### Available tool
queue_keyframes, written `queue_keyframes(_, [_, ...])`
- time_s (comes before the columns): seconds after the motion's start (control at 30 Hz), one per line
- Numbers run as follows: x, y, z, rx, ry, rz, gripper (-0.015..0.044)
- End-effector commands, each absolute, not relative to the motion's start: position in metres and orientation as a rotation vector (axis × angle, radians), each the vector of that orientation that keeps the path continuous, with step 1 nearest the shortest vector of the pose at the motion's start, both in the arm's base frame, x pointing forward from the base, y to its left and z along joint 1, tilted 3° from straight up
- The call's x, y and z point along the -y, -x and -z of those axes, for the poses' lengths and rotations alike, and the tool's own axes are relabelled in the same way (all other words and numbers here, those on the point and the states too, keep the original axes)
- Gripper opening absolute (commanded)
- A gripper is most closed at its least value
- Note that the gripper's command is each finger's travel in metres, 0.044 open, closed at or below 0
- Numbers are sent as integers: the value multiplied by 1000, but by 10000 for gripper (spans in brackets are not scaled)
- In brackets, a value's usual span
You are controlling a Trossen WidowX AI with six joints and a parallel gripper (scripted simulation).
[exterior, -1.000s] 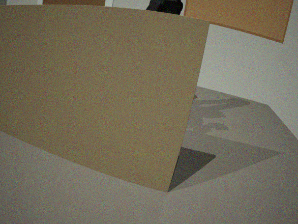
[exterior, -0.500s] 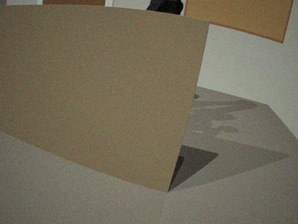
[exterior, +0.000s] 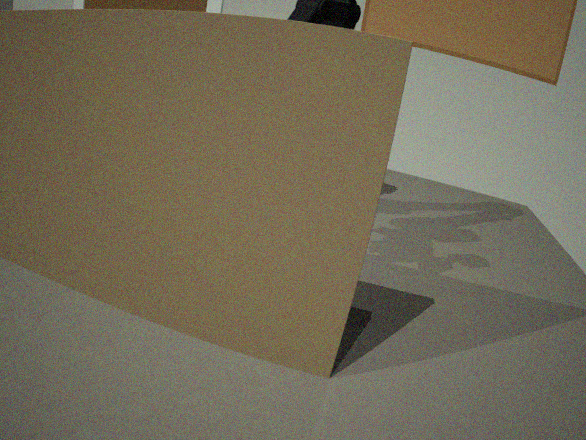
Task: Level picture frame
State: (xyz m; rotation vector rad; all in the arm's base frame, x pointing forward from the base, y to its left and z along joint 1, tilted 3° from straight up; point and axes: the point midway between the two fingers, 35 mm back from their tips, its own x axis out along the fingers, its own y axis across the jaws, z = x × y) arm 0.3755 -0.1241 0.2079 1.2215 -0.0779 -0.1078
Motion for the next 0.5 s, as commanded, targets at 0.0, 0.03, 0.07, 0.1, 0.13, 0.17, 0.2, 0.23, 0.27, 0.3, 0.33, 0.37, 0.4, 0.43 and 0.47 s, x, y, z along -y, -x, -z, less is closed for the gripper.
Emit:
queue_keyframes(0.0, [125, -376, -215, 96, -1216, 100, 0])
queue_keyframes(0.03, [125, -376, -215, 96, -1216, 100, 0])
queue_keyframes(0.07, [125, -376, -215, 96, -1216, 100, 0])
queue_keyframes(0.1, [125, -376, -215, 96, -1216, 100, 0])
queue_keyframes(0.13, [125, -376, -215, 96, -1216, 100, 0])
queue_keyframes(0.17, [125, -376, -215, 96, -1216, 100, 0])
queue_keyframes(0.2, [125, -376, -215, 96, -1216, 100, 0])
queue_keyframes(0.23, [125, -376, -215, 96, -1216, 100, 0])
queue_keyframes(0.27, [125, -376, -215, 96, -1216, 100, 0])
queue_keyframes(0.3, [125, -376, -215, 96, -1216, 100, 0])
queue_keyframes(0.33, [125, -376, -214, 96, -1216, 100, 0])
queue_keyframes(0.37, [125, -376, -214, 96, -1216, 100, 0])
queue_keyframes(0.4, [125, -376, -214, 96, -1216, 100, 0])
queue_keyframes(0.43, [125, -376, -214, 96, -1216, 100, 0])
queue_keyframes(0.47, [125, -376, -214, 96, -1216, 100, 0])
